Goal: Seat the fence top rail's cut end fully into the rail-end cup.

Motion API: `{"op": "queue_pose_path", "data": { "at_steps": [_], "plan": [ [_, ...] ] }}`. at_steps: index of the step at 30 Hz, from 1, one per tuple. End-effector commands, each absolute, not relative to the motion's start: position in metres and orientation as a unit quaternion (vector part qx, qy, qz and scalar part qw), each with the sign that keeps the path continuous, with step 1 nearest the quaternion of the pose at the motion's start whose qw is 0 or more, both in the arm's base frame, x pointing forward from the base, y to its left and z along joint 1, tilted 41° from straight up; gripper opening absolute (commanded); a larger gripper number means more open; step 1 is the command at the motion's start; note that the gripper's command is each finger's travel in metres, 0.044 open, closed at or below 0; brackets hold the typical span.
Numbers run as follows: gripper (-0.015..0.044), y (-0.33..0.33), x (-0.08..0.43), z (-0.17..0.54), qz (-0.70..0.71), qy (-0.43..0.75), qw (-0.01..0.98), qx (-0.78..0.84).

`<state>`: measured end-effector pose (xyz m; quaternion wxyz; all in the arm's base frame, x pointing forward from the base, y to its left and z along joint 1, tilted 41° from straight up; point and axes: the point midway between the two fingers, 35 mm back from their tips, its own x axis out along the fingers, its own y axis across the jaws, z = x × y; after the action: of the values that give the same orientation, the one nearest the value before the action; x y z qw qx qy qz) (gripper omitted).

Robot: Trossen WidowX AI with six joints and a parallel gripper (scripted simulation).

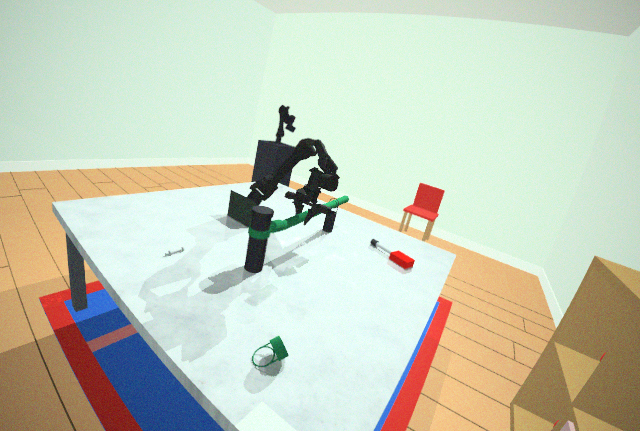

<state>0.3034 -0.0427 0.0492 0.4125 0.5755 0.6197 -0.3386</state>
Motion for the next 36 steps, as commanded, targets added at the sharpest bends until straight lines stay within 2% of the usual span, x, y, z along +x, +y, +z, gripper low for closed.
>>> {"op": "queue_pose_path", "data": {
  "at_steps": [1,36],
  "plan": [
    [0.0,-0.046,0.305,0.051,-0.339,0.616,0.418,0.575],
    [0.0,-0.054,0.311,0.056,-0.339,0.62,0.413,0.575]
  ]
}}
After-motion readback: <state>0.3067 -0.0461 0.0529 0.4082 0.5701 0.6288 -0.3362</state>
